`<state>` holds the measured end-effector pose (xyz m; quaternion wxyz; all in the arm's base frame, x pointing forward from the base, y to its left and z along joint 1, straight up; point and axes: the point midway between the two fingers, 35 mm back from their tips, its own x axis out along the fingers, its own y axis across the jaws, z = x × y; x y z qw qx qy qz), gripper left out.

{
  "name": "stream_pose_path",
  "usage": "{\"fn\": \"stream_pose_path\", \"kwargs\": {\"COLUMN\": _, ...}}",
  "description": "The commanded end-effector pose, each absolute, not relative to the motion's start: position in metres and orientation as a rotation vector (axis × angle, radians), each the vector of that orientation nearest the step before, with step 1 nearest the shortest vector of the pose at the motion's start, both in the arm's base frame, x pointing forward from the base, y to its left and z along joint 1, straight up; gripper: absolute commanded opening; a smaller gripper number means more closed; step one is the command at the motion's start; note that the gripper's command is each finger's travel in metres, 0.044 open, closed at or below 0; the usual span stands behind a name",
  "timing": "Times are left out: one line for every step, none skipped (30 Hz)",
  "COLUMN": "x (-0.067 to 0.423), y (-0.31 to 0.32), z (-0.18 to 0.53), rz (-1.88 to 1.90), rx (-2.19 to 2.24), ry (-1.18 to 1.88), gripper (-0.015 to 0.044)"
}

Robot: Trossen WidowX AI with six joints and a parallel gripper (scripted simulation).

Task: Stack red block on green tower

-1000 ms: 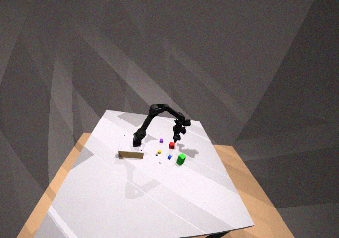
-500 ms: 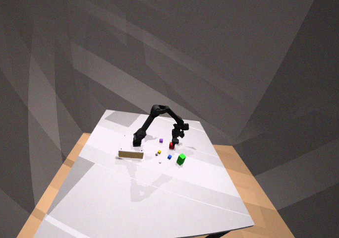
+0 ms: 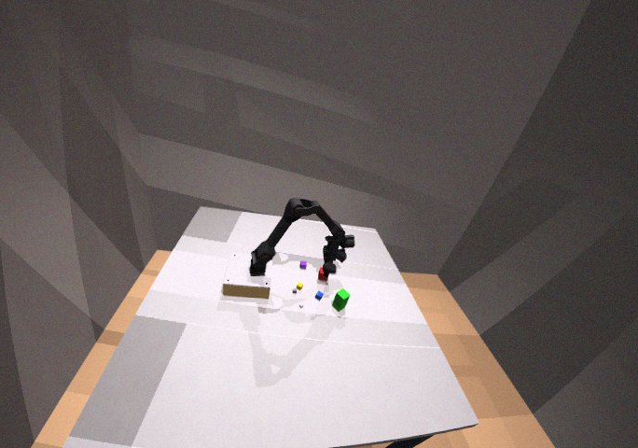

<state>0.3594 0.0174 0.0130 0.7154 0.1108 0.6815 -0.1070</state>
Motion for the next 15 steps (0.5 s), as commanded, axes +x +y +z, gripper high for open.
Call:
{"fn": "stream_pose_path", "kwargs": {"x": 0.357, "y": 0.018, "z": -0.001, "rz": -0.241, "rx": 0.251, "ry": 1.528, "gripper": 0.0440}}
{"fn": "stream_pose_path", "kwargs": {"x": 0.357, "y": 0.018, "z": -0.002, "rz": -0.241, "rx": 0.251, "ry": 1.528, "gripper": 0.0440}}
{"fn": "stream_pose_path", "kwargs": {"x": 0.357, "y": 0.018, "z": -0.004, "rz": -0.241, "rx": 0.251, "ry": 1.528, "gripper": 0.0440}}
{"fn": "stream_pose_path", "kwargs": {"x": 0.357, "y": 0.018, "z": -0.005, "rz": -0.241, "rx": 0.251, "ry": 1.528, "gripper": 0.0440}}
{"fn": "stream_pose_path", "kwargs": {"x": 0.357, "y": 0.018, "z": -0.007, "rz": -0.241, "rx": 0.251, "ry": 1.528, "gripper": 0.0440}}
{"fn": "stream_pose_path", "kwargs": {"x": 0.357, "y": 0.018, "z": -0.009, "rz": -0.241, "rx": 0.251, "ry": 1.528, "gripper": 0.0440}}
{"fn": "stream_pose_path", "kwargs": {"x": 0.357, "y": 0.018, "z": -0.010, "rz": -0.241, "rx": 0.251, "ry": 1.528, "gripper": 0.0440}}
{"fn": "stream_pose_path", "kwargs": {"x": 0.357, "y": 0.018, "z": -0.012, "rz": -0.241, "rx": 0.251, "ry": 1.528, "gripper": 0.0440}}
{"fn": "stream_pose_path", "kwargs": {"x": 0.357, "y": 0.018, "z": -0.013, "rz": -0.241, "rx": 0.251, "ry": 1.528, "gripper": 0.0440}}
{"fn": "stream_pose_path", "kwargs": {"x": 0.357, "y": 0.018, "z": -0.015, "rz": -0.241, "rx": 0.251, "ry": 1.528, "gripper": 0.0440}}
{"fn": "stream_pose_path", "kwargs": {"x": 0.357, "y": 0.018, "z": -0.017, "rz": -0.241, "rx": 0.251, "ry": 1.528, "gripper": 0.0440}}
{"fn": "stream_pose_path", "kwargs": {"x": 0.357, "y": 0.018, "z": -0.018, "rz": -0.241, "rx": 0.251, "ry": 1.528, "gripper": 0.0440}}
{"fn": "stream_pose_path", "kwargs": {"x": 0.357, "y": 0.018, "z": -0.020, "rz": -0.241, "rx": 0.251, "ry": 1.528, "gripper": 0.0440}}
{"fn": "stream_pose_path", "kwargs": {"x": 0.357, "y": 0.018, "z": -0.021, "rz": -0.241, "rx": 0.251, "ry": 1.528, "gripper": 0.0440}}
{"fn": "stream_pose_path", "kwargs": {"x": 0.356, "y": 0.018, "z": -0.023, "rz": -0.241, "rx": 0.251, "ry": 1.528, "gripper": 0.0440}}
